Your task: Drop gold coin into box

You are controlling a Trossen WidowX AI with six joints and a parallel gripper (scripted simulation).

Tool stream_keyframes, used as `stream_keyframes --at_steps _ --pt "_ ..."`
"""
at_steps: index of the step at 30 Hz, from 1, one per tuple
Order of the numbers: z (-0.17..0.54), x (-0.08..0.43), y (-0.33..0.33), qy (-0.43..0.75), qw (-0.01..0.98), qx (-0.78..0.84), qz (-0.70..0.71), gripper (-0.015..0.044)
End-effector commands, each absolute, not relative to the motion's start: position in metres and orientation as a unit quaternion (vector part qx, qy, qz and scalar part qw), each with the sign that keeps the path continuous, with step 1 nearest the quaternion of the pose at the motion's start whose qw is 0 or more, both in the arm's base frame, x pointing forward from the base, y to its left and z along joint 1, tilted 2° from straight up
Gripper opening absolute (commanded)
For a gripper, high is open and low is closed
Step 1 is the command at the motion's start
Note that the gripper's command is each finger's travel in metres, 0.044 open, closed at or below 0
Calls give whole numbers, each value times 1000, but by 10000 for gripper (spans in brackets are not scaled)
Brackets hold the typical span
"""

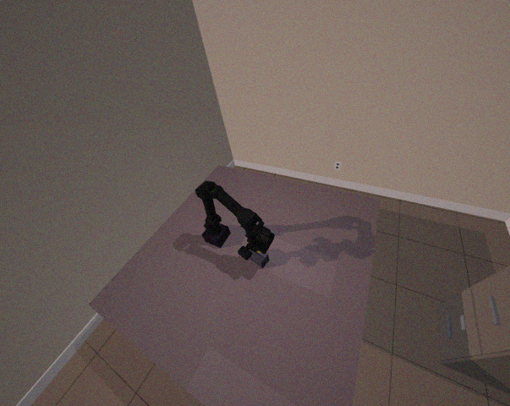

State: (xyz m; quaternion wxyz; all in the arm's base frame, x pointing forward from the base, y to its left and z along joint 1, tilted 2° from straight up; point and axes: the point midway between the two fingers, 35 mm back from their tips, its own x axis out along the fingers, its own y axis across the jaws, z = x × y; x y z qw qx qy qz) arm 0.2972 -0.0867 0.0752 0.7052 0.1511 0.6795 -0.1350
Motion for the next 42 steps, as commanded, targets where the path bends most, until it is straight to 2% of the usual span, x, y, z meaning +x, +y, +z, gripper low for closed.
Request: stream_keyframes --at_steps 1,42 --pt "75 297 -86 680 705 152 -136 0" --pt "57 296 -85 680 705 152 -136 0"
